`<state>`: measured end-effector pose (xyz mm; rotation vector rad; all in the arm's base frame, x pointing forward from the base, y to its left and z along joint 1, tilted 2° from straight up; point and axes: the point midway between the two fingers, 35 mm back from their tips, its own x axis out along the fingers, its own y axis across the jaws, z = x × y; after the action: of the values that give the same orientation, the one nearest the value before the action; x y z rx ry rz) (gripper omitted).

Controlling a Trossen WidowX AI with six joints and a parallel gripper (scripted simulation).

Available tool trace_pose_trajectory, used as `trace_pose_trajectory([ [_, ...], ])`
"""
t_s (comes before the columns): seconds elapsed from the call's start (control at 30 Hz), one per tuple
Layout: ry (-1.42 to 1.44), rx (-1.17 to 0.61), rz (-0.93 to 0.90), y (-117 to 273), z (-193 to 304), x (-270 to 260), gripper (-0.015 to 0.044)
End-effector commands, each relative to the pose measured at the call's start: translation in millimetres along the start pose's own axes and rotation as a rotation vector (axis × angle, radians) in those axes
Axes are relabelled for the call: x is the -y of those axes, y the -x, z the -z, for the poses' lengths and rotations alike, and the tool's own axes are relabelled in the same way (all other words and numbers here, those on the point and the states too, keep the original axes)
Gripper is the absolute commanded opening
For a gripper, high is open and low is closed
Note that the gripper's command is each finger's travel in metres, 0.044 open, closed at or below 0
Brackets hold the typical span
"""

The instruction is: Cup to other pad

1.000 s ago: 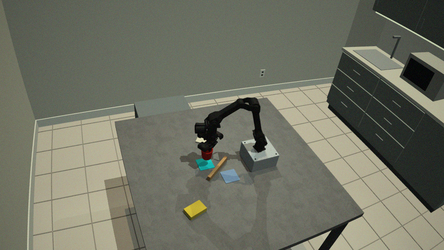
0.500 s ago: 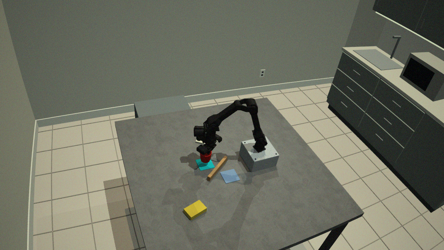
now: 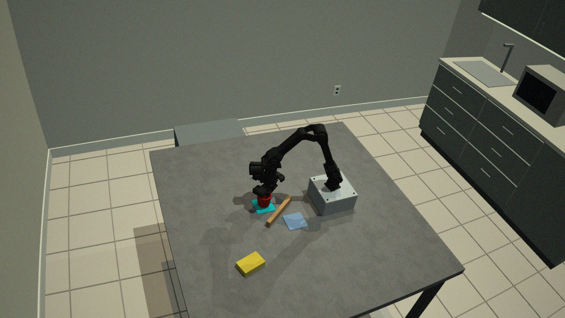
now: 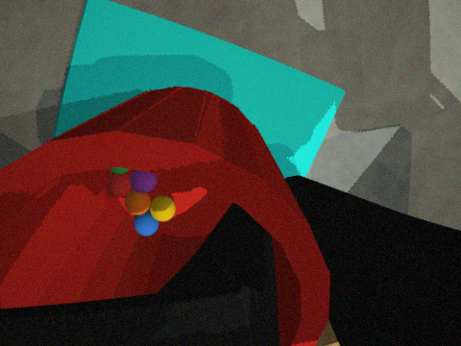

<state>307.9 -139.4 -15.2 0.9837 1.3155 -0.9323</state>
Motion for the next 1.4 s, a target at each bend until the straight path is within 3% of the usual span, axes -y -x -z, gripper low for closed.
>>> trace_pose_trajectory([
  [0.0,0.001,-0.007,0.002,-4,2,2,0.0000],
  [0.4,0.000,-0.001,0.001,-1,0,0,0.0000],
  [0.57,0.000,-0.001,0.001,-1,0,0,0.0128],
  [1.37,0.001,-0.004,0.001,29,1,2,0.0128],
])
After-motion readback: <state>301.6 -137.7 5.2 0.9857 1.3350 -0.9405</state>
